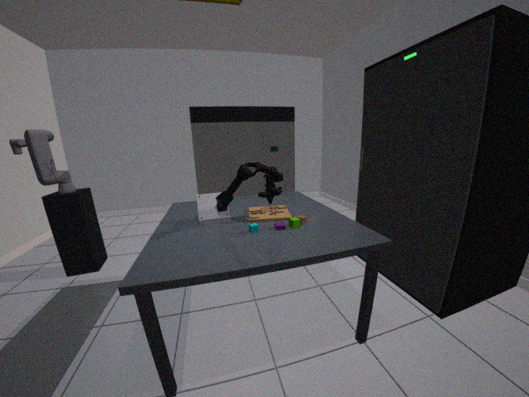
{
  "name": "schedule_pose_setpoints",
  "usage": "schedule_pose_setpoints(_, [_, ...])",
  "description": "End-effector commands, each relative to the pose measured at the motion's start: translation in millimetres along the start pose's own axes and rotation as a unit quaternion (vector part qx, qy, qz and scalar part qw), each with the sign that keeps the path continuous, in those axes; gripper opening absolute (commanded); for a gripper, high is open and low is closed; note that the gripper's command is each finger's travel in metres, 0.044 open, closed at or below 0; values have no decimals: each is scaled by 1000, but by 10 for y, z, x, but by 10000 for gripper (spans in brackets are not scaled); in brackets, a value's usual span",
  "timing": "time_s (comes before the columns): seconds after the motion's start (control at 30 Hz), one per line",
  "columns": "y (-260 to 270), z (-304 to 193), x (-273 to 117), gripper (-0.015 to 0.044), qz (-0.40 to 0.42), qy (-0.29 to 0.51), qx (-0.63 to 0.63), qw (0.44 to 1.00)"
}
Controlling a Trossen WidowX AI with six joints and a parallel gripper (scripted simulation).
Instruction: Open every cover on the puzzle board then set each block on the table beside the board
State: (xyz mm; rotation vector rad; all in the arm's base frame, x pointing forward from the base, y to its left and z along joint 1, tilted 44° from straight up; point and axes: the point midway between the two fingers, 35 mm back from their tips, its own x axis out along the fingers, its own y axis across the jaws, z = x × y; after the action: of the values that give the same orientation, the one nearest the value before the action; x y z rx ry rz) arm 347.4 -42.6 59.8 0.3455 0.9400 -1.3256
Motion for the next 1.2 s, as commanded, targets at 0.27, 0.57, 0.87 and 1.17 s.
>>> schedule_pose_setpoints(0.27, [-502, -458, -13, 0, -4, 0, -250, 968])
schedule_pose_setpoints(0.57, [-953, -729, 39, 0, -10, -5, -416, 909])
schedule_pose_setpoints(0.87, [-1129, -808, 85, 0, -14, -7, -477, 879])
schedule_pose_setpoints(1.17, [-1121, -793, 417, 0, -13, -7, -477, 879])
